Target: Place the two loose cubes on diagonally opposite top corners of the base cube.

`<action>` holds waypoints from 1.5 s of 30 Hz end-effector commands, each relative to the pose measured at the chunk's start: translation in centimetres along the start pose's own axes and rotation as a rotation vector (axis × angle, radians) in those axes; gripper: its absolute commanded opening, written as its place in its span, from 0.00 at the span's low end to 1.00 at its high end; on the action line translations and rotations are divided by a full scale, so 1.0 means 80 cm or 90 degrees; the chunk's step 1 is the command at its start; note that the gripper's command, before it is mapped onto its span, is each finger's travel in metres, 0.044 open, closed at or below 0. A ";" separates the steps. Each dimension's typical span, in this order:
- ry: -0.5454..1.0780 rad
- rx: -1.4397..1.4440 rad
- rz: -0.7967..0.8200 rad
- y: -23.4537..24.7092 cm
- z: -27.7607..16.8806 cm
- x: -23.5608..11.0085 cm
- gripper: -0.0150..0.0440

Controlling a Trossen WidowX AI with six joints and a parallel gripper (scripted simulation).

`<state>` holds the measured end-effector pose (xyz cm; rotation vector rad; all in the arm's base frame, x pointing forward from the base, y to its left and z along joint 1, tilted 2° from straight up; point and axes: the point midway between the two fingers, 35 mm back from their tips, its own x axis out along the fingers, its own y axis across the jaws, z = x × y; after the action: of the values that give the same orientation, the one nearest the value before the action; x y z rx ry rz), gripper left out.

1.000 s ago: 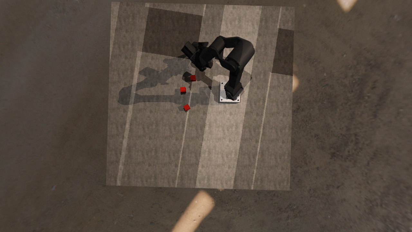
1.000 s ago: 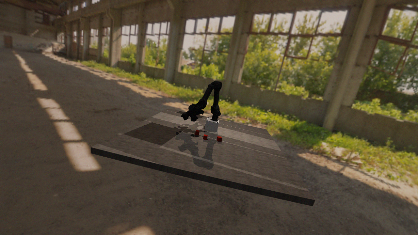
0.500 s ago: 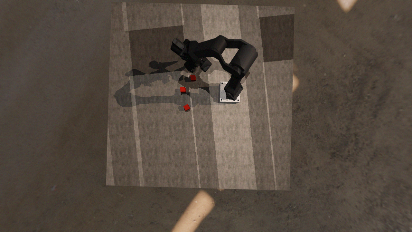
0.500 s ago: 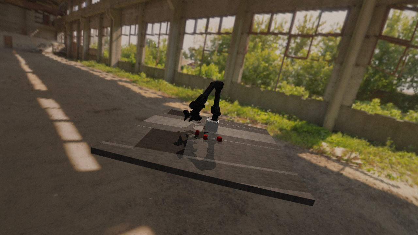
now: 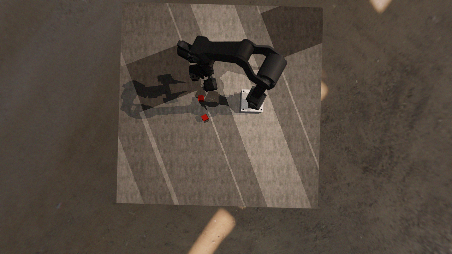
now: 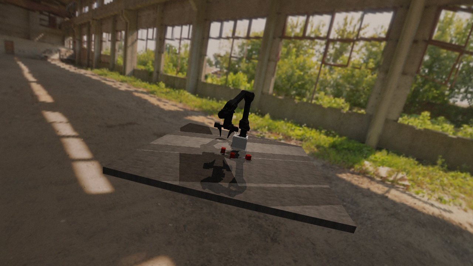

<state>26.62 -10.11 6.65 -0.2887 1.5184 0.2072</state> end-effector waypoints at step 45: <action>-0.011 0.048 0.035 0.020 0.007 0.124 0.70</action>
<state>27.22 -9.00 -2.60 -0.1926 1.5080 0.1900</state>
